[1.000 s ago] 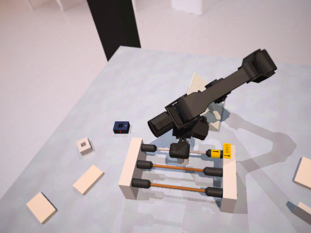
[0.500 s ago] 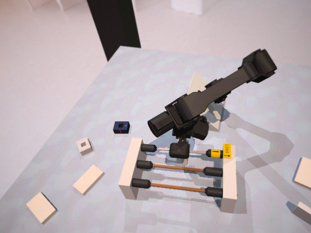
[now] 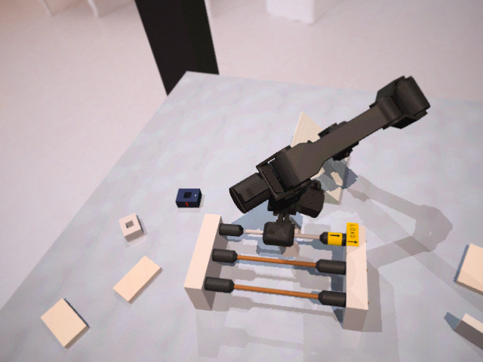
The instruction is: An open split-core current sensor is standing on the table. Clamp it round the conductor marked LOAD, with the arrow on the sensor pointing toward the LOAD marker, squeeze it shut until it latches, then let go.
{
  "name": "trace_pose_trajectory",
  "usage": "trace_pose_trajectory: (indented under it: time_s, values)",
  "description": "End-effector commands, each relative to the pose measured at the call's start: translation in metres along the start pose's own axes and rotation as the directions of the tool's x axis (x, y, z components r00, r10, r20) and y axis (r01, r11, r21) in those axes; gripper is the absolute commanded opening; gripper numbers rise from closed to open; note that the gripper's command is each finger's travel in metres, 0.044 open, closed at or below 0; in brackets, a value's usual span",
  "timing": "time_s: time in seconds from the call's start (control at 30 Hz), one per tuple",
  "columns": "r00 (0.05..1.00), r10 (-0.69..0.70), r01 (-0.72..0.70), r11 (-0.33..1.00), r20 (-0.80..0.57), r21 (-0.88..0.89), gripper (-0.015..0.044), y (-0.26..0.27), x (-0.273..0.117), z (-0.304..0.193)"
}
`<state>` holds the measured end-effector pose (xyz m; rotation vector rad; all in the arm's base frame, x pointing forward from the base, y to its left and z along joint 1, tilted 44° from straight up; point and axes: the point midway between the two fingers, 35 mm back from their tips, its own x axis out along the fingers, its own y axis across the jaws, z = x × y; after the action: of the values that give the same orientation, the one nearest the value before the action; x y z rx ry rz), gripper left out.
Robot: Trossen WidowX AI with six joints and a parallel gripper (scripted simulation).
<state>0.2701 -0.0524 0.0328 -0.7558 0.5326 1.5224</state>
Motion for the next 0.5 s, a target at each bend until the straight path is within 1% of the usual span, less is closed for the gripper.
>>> trace_pose_trajectory:
  time_s: [0.0,0.43,0.47]
  values:
    - [1.0,0.0,0.0,1.0,-0.001,-0.002,0.0,-0.0005,-0.0007,-0.0001]
    - [1.0,0.0,0.0,1.0,-0.001,-0.002,0.0,-0.0005,-0.0007,-0.0001]
    - [1.0,0.0,0.0,1.0,-0.001,-0.002,0.0026,-0.0005,-0.0007,-0.0001]
